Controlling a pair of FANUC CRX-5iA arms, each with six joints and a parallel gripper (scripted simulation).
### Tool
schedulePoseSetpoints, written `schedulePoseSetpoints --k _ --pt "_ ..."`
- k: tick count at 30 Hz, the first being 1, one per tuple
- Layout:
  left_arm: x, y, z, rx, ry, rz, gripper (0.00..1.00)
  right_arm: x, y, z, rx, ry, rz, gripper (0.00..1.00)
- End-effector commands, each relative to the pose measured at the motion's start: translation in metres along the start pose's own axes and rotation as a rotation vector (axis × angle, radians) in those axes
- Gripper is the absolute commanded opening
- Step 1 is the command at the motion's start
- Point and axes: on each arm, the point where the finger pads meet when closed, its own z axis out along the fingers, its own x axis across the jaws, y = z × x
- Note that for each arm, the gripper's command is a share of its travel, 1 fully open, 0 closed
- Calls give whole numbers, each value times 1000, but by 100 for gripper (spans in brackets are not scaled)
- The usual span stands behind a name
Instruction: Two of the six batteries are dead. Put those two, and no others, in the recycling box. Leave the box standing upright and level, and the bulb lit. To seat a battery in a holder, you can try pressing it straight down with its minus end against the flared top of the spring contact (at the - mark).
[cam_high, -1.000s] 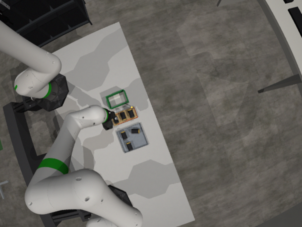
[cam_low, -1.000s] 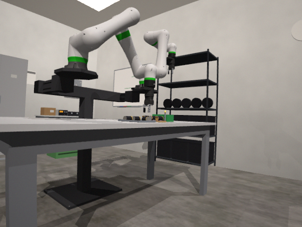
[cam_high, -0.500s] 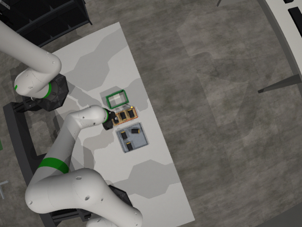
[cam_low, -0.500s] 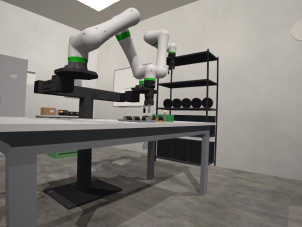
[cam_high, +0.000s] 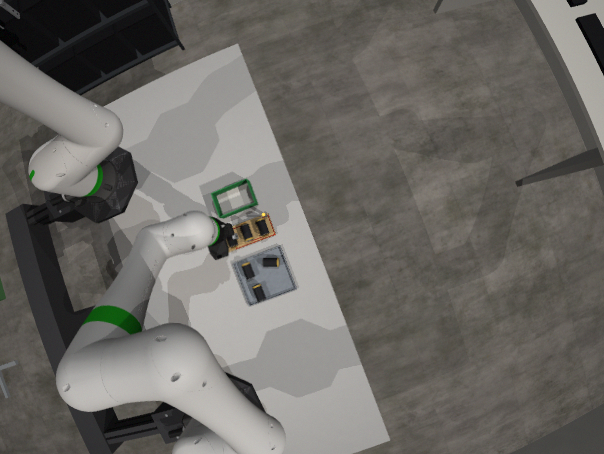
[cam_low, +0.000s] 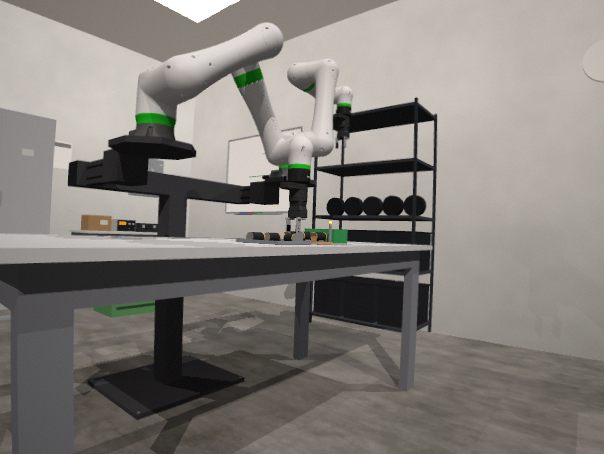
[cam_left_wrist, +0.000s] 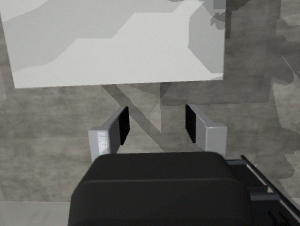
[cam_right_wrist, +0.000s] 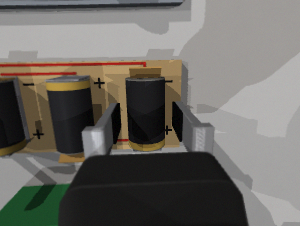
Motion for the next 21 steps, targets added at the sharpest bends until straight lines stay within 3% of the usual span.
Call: schedulePoseSetpoints --k 1,16,17,21 --pt "0 0 -1 -2 0 0 100 0 1 1 -2 -1 0 90" --pt "0 0 -1 -2 0 0 100 0 1 9 -2 -1 0 90" --pt "0 0 -1 -2 0 0 100 0 1 9 -2 -1 0 57" --pt "0 0 -1 -2 0 0 100 0 1 9 -2 -1 0 57"
